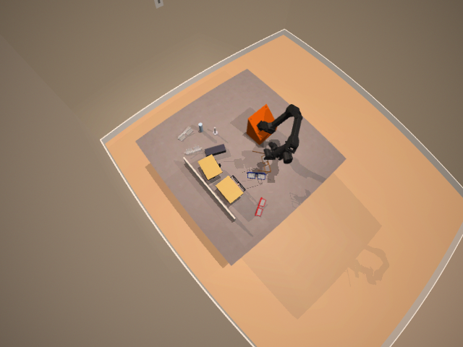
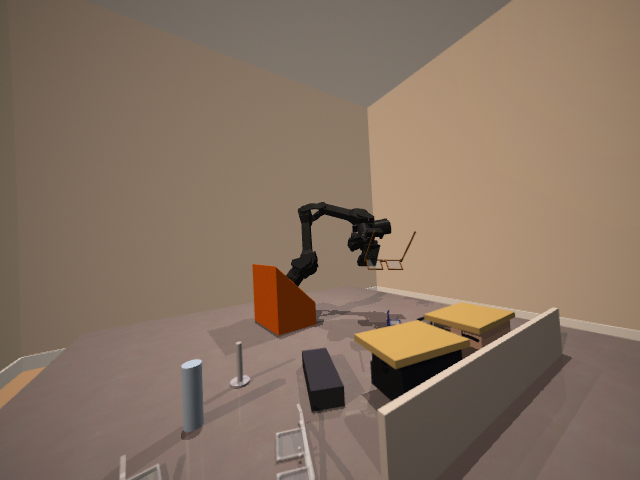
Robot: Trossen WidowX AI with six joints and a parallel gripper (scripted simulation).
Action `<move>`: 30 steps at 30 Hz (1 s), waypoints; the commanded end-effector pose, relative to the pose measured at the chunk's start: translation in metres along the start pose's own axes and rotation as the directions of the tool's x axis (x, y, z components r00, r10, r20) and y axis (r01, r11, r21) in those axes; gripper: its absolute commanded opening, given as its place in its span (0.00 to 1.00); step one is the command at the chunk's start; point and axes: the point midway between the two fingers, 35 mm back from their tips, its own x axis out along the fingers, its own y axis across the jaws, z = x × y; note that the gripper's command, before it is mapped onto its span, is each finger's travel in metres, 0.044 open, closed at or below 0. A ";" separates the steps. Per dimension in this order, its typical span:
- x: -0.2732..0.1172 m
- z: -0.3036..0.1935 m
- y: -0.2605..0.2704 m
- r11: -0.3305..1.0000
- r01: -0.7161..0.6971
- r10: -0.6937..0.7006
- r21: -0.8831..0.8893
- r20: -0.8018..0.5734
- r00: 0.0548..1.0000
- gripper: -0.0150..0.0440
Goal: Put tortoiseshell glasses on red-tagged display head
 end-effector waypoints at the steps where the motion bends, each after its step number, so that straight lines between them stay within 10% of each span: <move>1: 0.014 0.003 0.003 0.999 0.026 -0.024 -0.043 0.050 0.998 0.25; 30: 0.127 0.076 0.042 0.845 0.485 -0.416 -0.224 0.294 0.861 0.25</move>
